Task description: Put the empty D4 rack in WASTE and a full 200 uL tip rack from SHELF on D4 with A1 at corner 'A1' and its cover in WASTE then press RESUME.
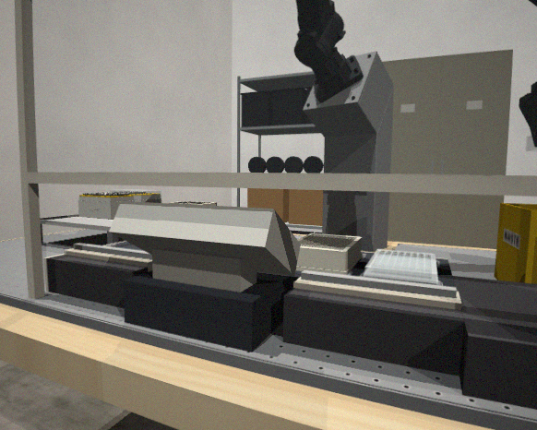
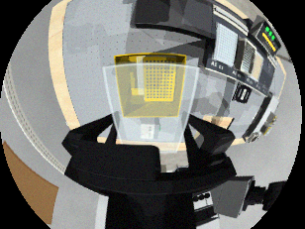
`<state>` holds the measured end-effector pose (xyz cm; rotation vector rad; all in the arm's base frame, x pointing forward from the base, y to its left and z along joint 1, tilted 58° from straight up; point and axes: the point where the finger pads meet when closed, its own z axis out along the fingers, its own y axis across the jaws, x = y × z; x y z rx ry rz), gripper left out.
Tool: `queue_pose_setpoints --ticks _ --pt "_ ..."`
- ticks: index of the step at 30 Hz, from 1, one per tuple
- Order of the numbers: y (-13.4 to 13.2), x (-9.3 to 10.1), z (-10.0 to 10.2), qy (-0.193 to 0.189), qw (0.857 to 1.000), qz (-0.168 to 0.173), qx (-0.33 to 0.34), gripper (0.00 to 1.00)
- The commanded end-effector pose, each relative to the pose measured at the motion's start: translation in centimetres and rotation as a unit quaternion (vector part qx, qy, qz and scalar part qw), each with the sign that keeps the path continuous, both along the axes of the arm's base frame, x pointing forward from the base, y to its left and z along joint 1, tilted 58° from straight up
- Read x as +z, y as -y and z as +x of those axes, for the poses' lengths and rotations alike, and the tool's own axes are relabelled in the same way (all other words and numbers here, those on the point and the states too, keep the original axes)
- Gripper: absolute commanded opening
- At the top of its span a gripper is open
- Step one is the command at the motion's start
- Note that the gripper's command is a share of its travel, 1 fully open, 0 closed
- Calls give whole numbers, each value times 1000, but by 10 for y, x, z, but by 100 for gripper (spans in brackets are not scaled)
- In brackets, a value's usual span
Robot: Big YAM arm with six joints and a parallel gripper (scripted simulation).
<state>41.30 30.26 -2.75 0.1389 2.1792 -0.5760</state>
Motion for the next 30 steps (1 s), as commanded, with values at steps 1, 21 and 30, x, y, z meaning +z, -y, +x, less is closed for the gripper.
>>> queue_pose_setpoints --ticks 1,21,30 --pt "-12 -2 -10 -3 1000 -8 21 0" --pt "-11 -5 -11 -1 1000 -6 18 0" --pt "-11 -6 -12 -1 1000 -5 17 0"
